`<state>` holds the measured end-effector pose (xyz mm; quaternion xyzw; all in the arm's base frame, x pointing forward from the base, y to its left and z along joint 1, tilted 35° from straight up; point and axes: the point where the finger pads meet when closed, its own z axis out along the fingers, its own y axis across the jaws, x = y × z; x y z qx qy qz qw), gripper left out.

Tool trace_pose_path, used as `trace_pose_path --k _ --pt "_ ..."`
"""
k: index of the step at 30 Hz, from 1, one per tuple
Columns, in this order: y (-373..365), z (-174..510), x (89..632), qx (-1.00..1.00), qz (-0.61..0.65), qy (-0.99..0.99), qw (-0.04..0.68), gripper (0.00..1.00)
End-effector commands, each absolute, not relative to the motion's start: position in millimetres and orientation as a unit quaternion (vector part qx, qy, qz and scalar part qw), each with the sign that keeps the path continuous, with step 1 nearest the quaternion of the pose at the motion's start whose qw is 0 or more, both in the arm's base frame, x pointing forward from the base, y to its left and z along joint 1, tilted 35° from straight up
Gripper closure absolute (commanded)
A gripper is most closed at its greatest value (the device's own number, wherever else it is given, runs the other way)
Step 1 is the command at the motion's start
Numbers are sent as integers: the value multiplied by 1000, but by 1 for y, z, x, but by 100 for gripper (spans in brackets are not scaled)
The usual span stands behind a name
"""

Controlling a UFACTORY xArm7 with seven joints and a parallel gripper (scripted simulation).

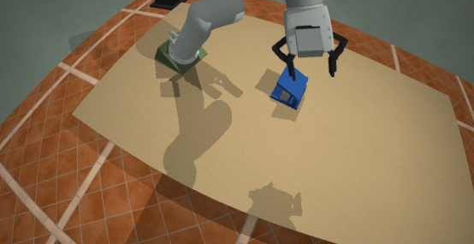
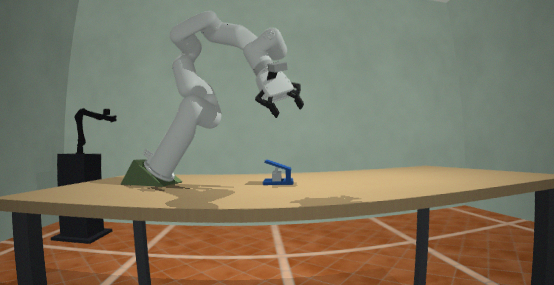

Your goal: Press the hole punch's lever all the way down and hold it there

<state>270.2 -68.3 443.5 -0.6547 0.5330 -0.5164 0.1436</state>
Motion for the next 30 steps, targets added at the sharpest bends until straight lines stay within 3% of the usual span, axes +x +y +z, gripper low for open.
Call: trace_pose_path --k 1,30 --pt "-68 445 270 -655 -517 532 144 0" --pt "-28 398 277 -797 -437 406 97 0"
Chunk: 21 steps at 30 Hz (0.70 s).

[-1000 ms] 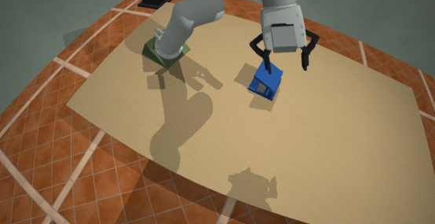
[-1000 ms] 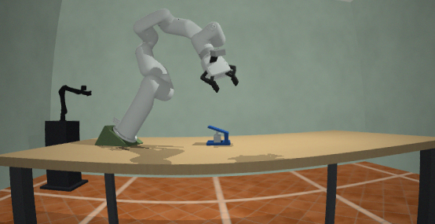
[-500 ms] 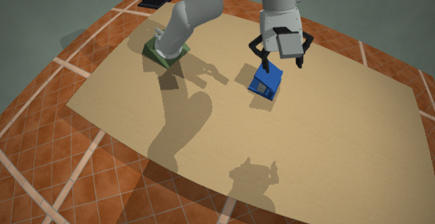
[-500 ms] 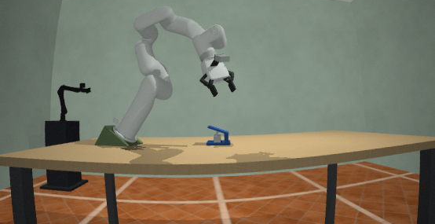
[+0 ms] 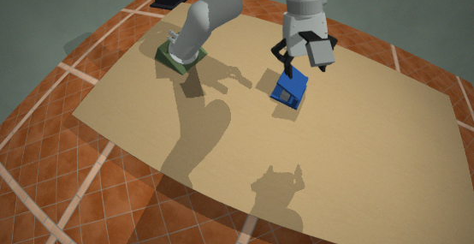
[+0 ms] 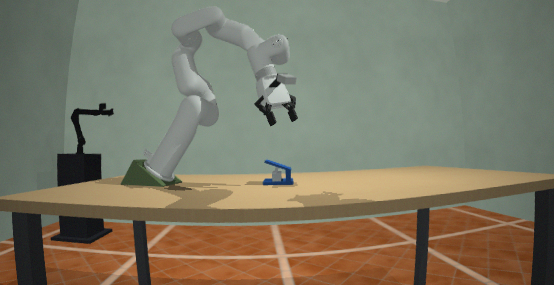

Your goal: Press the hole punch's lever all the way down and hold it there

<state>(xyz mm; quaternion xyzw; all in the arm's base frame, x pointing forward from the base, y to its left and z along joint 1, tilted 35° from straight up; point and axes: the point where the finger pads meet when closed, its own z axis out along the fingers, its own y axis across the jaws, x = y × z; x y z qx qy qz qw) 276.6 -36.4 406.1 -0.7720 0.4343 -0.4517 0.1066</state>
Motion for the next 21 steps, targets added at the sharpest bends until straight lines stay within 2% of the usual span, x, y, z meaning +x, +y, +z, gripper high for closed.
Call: trace_pose_path --k 1,21 --pt "-28 398 277 -797 -437 406 97 0" --pt "-10 380 278 -848 -403 336 71 0"
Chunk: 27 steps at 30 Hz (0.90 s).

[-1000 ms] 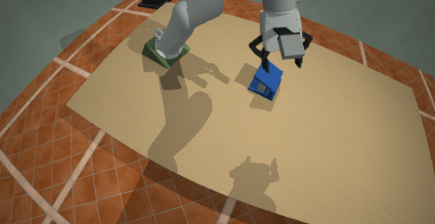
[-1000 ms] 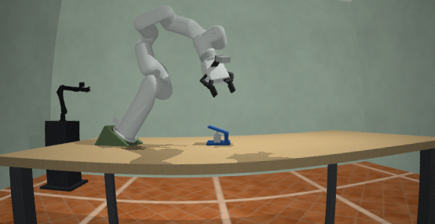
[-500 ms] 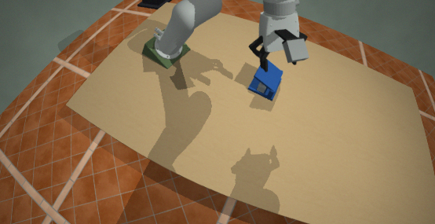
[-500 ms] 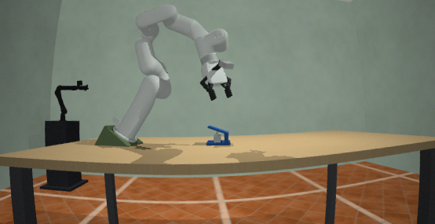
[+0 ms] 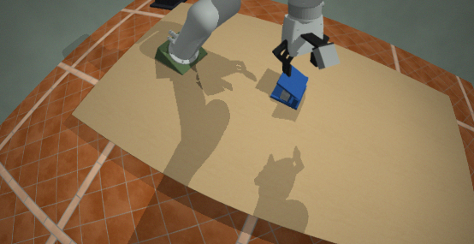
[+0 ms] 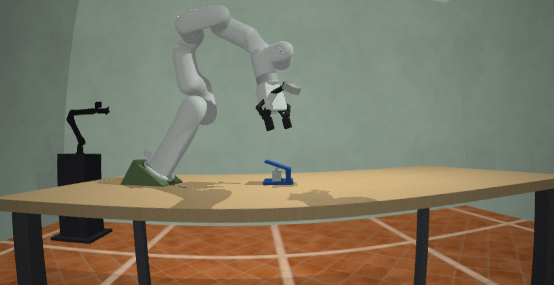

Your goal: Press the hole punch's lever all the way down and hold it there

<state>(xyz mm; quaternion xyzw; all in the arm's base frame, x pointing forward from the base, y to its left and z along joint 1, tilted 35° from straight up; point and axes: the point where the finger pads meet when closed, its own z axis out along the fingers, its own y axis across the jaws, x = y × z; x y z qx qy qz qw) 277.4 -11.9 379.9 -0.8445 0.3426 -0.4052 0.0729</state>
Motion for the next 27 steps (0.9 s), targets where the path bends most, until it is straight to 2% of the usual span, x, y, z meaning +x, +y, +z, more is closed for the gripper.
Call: trace_pose_path --k 1,27 --pt "-10 380 278 -848 -403 336 71 0" --pt "12 359 275 -901 -363 235 34 0"
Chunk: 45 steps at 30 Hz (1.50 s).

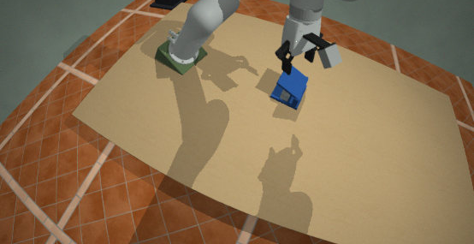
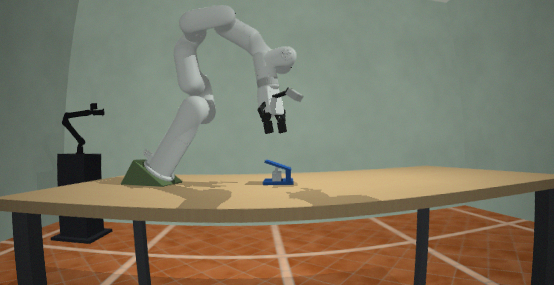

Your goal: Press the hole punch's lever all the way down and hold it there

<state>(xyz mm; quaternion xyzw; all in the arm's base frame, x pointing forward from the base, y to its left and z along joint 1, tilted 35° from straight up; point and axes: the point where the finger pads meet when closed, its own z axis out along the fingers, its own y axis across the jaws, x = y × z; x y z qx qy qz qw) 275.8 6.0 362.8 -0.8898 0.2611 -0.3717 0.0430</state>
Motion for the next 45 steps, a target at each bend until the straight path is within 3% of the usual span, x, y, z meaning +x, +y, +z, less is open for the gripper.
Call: trace_pose_path --k 1,45 --pt "12 359 275 -901 -363 235 34 0" --pt "40 335 270 -945 -314 89 -21 0"
